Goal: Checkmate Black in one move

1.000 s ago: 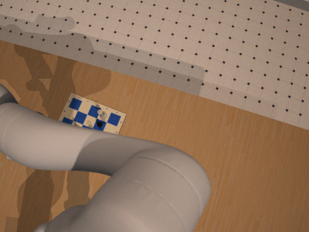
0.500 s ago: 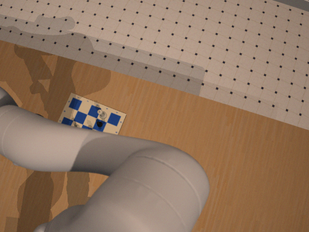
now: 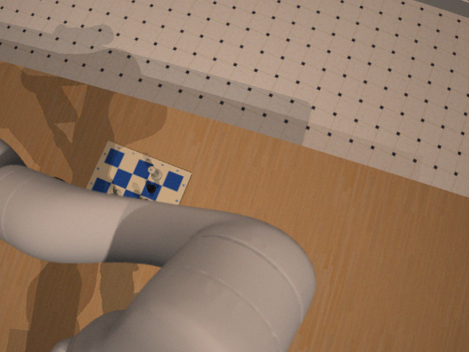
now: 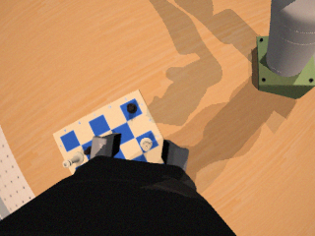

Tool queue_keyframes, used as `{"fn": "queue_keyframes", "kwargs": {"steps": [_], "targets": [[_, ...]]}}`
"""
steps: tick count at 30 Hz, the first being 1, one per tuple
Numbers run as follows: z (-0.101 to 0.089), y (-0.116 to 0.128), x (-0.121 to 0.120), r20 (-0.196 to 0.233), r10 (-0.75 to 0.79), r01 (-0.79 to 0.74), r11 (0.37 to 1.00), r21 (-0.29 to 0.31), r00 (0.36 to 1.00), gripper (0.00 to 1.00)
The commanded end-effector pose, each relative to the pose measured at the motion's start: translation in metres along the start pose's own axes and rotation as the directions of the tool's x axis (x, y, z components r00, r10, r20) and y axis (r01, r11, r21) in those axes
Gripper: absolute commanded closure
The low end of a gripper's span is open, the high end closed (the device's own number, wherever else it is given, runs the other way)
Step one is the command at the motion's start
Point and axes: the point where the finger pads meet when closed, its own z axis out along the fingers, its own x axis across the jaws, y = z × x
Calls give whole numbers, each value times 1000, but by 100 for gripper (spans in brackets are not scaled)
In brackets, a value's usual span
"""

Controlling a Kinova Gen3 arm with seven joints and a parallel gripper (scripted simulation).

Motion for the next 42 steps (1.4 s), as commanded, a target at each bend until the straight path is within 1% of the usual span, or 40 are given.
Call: {"fn": "queue_keyframes", "kwargs": {"steps": [1, 5, 9, 11, 17, 21, 26, 28, 35, 42], "targets": [[1, -1, 0, -1, -74, 74, 997, 1, 997, 0], [3, -2, -2, -1, -214, 214, 977, 1, 977, 0], [4, -2, -4, -1, -355, 355, 935, 0, 935, 0], [4, -2, -4, -1, -355, 355, 935, 0, 935, 0], [7, -2, -6, -1, -557, 557, 830, 0, 830, 0], [9, -1, -7, -1, -679, 679, 734, 0, 734, 0], [11, 0, -8, -1, -807, 807, 591, 0, 591, 0], [11, 0, -8, -1, -807, 807, 591, 0, 591, 0], [14, 3, -8, -1, -933, 933, 359, -1, 359, 0], [17, 6, -6, -1, -993, 993, 119, -1, 119, 0]]}}
